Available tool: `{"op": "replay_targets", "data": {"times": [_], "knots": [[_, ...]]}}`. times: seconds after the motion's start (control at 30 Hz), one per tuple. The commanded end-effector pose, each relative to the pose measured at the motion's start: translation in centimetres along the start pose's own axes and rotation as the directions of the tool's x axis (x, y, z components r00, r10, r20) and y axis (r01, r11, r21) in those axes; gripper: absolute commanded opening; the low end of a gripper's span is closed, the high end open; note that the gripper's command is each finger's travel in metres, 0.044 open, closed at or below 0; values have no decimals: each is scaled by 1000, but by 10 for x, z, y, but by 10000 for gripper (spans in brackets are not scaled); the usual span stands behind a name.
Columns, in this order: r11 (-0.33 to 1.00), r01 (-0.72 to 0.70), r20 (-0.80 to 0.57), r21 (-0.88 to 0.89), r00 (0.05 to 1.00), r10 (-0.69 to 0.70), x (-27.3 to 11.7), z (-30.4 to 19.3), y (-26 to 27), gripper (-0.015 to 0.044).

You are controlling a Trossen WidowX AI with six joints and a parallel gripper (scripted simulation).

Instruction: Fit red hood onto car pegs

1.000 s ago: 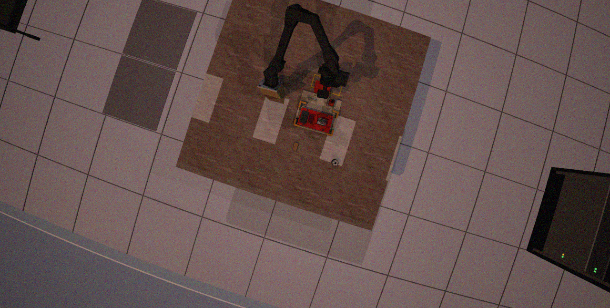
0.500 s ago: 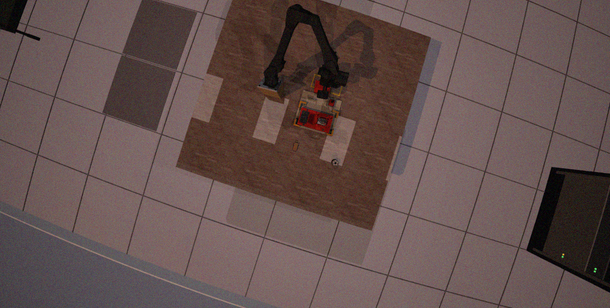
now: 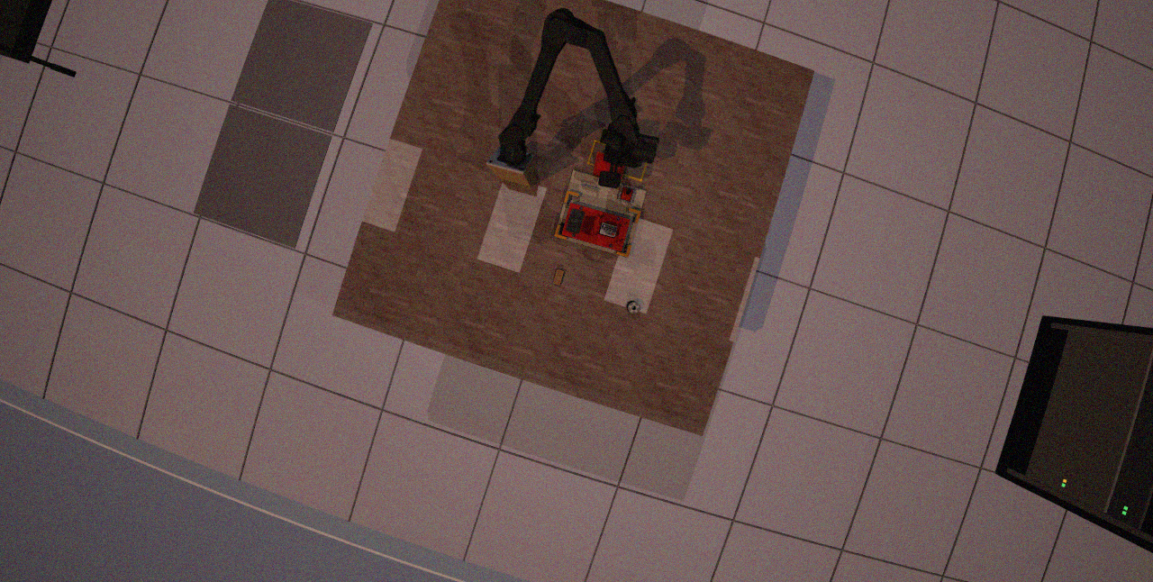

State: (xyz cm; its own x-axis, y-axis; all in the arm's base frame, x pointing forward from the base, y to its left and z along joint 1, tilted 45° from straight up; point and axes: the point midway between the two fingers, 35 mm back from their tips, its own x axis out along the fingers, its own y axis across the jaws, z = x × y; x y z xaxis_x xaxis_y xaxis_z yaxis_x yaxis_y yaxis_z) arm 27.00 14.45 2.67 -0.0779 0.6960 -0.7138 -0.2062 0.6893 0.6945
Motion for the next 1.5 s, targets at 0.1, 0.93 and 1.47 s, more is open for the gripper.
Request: {"op": "replay_targets", "data": {"times": [0.1,0.93,1.47], "knots": [[1000,-6,-9,10,1000,6,8,-3,0,440],[1000,-6,-9,10,1000,6,18,-3,0,440],[1000,-6,-9,10,1000,7,25,-3,0,440]]}}
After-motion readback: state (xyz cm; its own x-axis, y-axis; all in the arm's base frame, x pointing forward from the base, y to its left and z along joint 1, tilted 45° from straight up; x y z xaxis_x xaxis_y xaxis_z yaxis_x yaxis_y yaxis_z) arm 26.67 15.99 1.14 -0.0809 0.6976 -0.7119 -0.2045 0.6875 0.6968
